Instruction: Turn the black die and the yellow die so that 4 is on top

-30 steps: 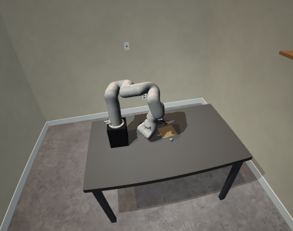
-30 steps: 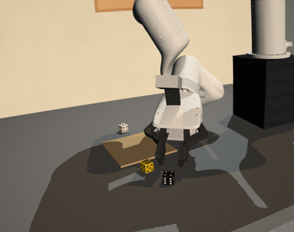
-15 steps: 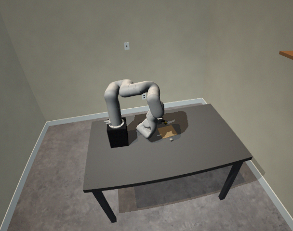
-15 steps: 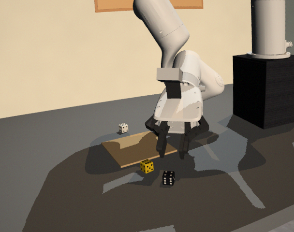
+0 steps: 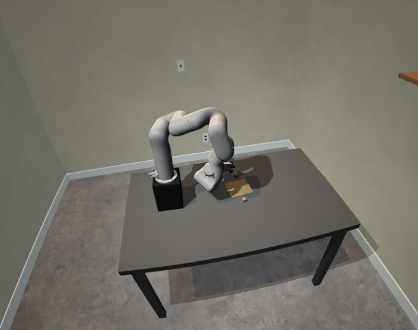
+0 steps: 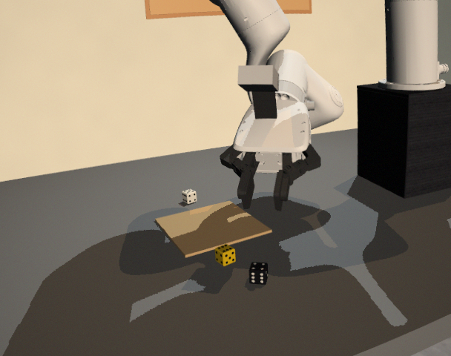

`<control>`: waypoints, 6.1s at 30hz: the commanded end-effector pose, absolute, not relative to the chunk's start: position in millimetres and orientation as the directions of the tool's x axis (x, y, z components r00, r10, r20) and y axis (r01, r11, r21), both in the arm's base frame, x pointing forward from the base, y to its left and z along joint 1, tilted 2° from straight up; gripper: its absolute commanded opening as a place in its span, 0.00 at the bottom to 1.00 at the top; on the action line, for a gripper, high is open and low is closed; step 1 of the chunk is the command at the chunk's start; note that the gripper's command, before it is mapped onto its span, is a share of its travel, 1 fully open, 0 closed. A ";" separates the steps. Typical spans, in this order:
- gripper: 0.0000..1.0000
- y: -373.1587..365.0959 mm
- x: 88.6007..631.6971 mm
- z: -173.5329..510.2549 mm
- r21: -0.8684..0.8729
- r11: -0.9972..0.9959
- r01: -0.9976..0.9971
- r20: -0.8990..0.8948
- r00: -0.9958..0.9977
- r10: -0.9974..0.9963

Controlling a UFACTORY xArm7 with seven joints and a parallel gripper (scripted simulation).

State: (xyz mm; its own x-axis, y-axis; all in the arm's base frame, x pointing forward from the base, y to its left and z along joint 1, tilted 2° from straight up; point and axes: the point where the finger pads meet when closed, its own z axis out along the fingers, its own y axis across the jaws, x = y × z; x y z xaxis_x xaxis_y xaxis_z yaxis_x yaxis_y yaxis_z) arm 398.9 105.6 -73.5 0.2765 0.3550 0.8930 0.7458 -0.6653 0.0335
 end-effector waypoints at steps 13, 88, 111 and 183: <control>0.36 111.1 403.4 -61.5 0.034 -0.665 0.746 0.823 0.357 0.442; 1.00 153.6 429.0 -41.1 -0.001 -0.910 0.414 0.015 0.910 0.414; 1.00 155.2 421.0 -56.1 -0.015 -0.969 -0.248 -0.016 0.969 -0.248; 0.36 135.7 426.2 -74.9 -0.039 0.529 -0.848 -0.016 -0.528 -0.849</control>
